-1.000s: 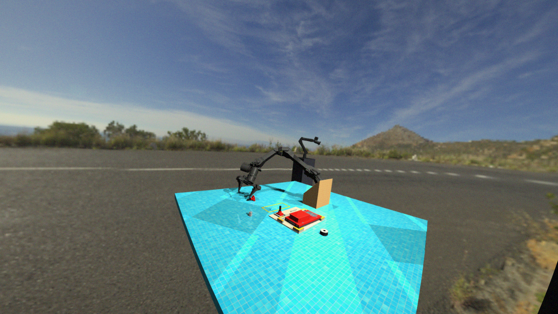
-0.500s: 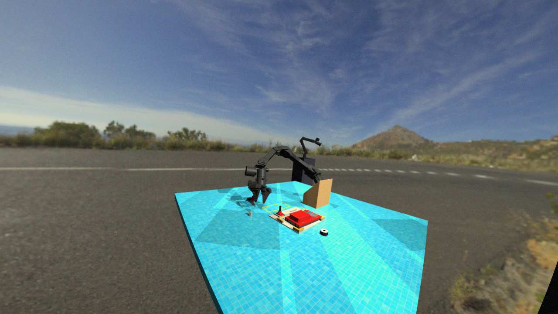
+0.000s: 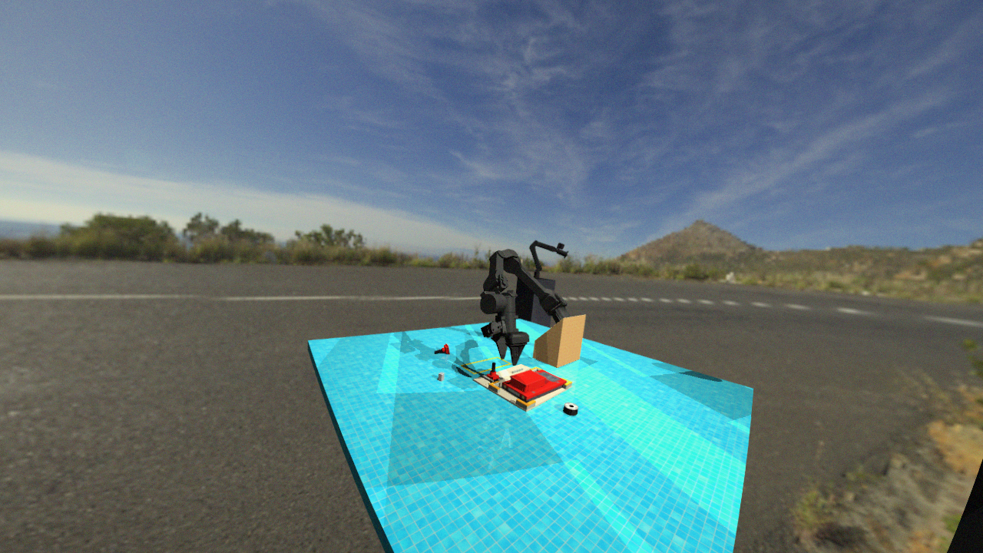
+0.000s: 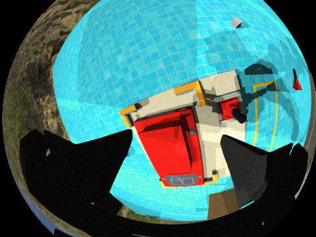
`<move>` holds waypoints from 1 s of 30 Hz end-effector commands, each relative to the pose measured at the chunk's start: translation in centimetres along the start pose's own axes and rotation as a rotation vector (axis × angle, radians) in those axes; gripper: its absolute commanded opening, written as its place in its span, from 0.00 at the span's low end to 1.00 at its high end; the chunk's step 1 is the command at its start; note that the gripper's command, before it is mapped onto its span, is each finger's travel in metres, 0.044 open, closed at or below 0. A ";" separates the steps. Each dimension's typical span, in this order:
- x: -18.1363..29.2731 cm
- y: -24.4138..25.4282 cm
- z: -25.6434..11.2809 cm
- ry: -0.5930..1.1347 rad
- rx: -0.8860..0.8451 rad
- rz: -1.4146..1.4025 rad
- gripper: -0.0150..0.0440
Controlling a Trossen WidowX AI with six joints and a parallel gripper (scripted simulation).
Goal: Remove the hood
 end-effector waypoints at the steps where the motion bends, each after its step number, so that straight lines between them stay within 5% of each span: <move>1: 4.5 3.4 0.0 -0.007 0.122 -0.237 1.00; 30: 7.2 4.6 1.0 -0.021 0.193 -0.360 1.00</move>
Point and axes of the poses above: the point midway between the two fingers, 35 mm back from their tips, its own z axis out along the fingers, its own y axis across the jaws, x = y × z, the point moved 9 cm from there along -z, back along the fingers, and after that the axes turned 4 degrees about -z, right-handed, at the moved point
